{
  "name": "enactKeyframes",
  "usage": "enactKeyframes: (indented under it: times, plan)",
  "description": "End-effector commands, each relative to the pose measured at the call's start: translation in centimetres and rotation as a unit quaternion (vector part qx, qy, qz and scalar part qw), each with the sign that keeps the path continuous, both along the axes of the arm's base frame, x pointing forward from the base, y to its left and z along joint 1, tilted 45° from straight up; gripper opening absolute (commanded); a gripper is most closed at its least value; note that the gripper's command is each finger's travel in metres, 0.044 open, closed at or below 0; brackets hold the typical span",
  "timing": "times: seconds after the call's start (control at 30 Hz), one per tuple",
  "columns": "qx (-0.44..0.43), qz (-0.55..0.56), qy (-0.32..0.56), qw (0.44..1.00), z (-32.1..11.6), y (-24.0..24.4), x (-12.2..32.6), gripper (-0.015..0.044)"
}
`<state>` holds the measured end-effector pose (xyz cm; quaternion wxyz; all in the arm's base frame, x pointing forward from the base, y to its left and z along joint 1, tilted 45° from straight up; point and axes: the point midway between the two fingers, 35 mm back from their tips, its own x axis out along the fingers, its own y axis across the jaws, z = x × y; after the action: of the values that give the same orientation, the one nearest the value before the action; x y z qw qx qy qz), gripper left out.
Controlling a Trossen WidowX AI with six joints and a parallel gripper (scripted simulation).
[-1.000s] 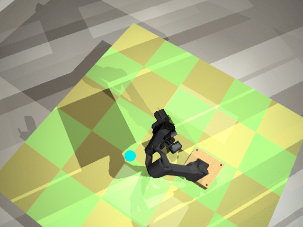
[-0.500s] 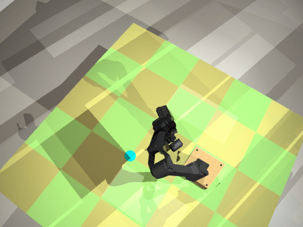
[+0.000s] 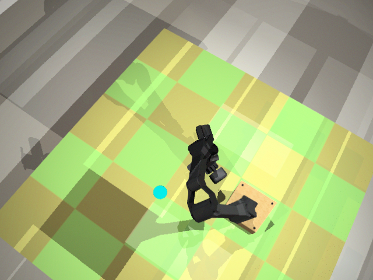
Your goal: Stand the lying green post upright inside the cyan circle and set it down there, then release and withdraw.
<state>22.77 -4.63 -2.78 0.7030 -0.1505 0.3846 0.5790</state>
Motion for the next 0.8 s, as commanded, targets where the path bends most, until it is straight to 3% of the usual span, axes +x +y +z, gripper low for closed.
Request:
enactKeyframes:
  times: [0.0, 0.47, 0.77]
  plan:
    - [-0.005, 0.002, -0.006, 1.000, 1.0, -0.9, 0.1, 0.0023]
    - [-0.002, 0.002, -0.005, 1.000, 3.4, -2.9, -0.5, 0.0023]
    - [-0.003, -0.052, 0.047, 0.998, 4.4, -2.5, 1.0, 0.0023]
